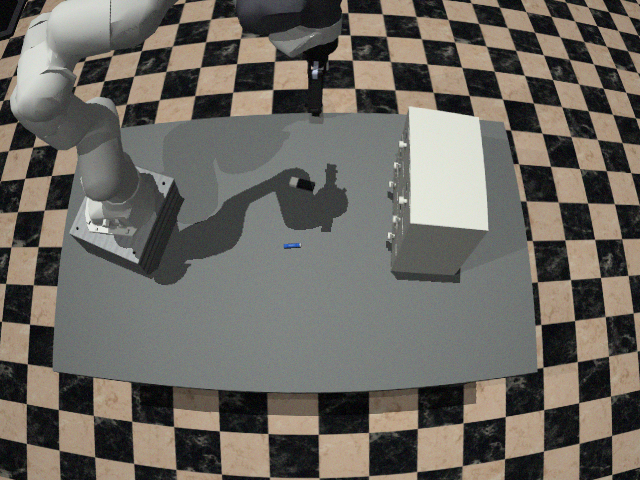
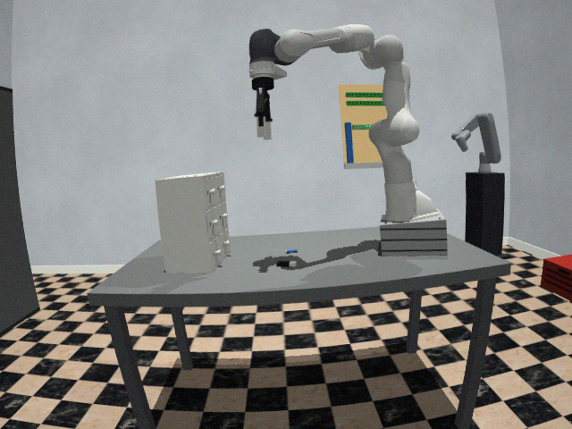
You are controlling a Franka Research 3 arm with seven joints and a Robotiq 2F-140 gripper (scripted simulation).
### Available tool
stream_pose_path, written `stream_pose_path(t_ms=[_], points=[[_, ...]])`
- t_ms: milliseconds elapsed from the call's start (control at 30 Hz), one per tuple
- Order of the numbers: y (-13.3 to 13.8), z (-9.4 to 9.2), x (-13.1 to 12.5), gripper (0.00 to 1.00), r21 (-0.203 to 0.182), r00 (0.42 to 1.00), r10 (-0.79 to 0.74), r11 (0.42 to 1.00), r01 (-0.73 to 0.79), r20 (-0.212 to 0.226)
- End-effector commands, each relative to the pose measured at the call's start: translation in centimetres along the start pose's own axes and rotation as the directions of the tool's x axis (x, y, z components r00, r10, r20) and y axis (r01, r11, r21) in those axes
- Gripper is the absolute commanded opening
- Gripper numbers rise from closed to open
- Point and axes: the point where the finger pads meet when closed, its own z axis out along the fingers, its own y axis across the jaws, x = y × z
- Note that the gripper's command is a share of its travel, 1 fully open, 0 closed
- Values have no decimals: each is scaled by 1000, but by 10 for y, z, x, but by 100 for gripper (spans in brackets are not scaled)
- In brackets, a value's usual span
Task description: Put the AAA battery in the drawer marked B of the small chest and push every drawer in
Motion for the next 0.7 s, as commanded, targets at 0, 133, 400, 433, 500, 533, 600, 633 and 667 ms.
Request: stream_pose_path(t_ms=[0, 133, 400, 433, 500, 533, 600, 633, 667], points=[[-4, -10, 19, 100, 9, 1000, 0, 1000, 0, -16], [-7, -19, 30, 100, 9, 1000, 0, 1000, 0, -17], [-8, -23, 34, 100, 9, 1000, 0, 1000, 1, -18], [-8, -23, 34, 100, 9, 1000, 0, 1000, 1, -18], [-8, -23, 34, 100, 9, 1000, 0, 1000, 1, -16], [-8, -22, 34, 100, 9, 1000, 0, 1000, 1, -13], [-8, -21, 32, 100, 9, 1000, 0, 1000, 1, -2], [-8, -20, 31, 100, 9, 1000, -1, 1000, 0, 6], [-8, -19, 30, 100, 9, 1000, -1, 1000, 1, 17]])
